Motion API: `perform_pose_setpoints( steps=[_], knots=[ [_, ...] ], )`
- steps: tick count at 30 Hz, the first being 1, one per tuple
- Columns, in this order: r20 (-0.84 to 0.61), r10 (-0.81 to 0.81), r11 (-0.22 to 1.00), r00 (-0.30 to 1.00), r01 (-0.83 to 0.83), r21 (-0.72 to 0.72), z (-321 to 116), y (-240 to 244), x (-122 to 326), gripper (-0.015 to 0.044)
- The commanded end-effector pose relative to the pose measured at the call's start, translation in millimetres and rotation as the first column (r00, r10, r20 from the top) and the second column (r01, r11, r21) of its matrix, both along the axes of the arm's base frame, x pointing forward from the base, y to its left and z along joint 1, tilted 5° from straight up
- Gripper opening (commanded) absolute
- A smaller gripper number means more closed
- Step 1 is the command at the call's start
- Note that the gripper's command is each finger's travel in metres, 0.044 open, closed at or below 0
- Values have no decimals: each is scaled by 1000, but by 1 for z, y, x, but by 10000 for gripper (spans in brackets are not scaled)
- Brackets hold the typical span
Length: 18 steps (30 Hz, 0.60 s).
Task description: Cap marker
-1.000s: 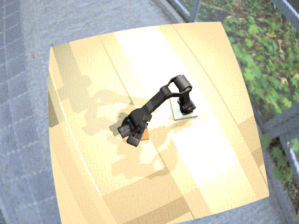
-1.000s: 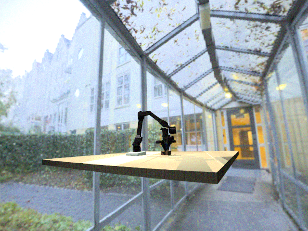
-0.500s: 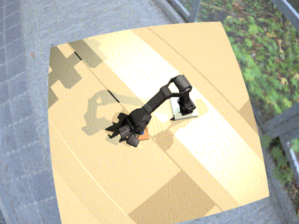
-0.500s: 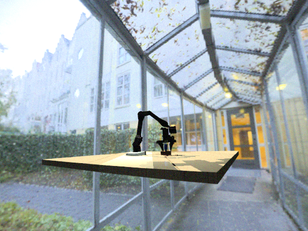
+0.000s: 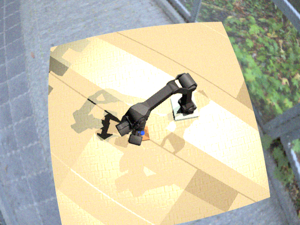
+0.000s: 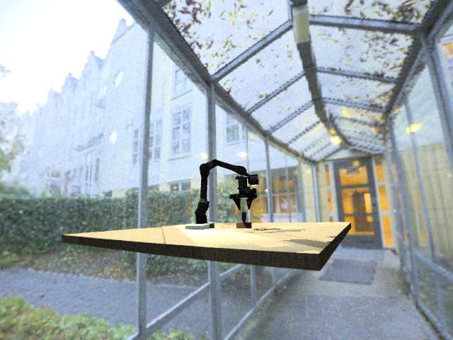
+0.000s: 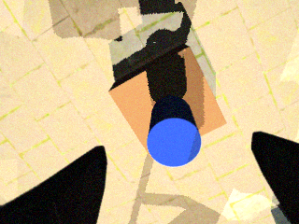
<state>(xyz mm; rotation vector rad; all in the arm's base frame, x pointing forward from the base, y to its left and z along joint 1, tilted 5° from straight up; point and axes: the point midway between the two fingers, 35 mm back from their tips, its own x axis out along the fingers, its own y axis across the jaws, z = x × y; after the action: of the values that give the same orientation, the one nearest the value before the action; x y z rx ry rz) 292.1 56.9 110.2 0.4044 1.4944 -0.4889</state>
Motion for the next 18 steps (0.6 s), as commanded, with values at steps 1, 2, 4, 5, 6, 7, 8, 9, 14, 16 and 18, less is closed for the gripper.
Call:
perform_pose_setpoints(
  steps=[1,2,4,5,6,7,8,9,14,16,18],
  knots=[
    [-29,269,963,963,-270,-2,10,4,-2,282],
    [-38,348,937,937,-348,-1,13,5,-3,256],
    [-46,409,912,911,-409,1,15,6,-3,204],
    [-46,409,912,911,-409,1,15,6,-3,177],
    [-46,409,912,911,-409,1,15,6,-3,151],
    [-46,409,912,911,-409,1,15,6,-3,125],
    [-46,409,912,911,-409,1,15,6,-3,99],
    [-46,409,912,911,-409,1,15,6,-3,72],
    [-46,409,912,911,-409,1,15,6,-3,0],
    [-46,409,912,911,-409,1,15,6,-3,0],
    [-46,409,912,911,-409,1,15,6,-3,0]
  ],
)
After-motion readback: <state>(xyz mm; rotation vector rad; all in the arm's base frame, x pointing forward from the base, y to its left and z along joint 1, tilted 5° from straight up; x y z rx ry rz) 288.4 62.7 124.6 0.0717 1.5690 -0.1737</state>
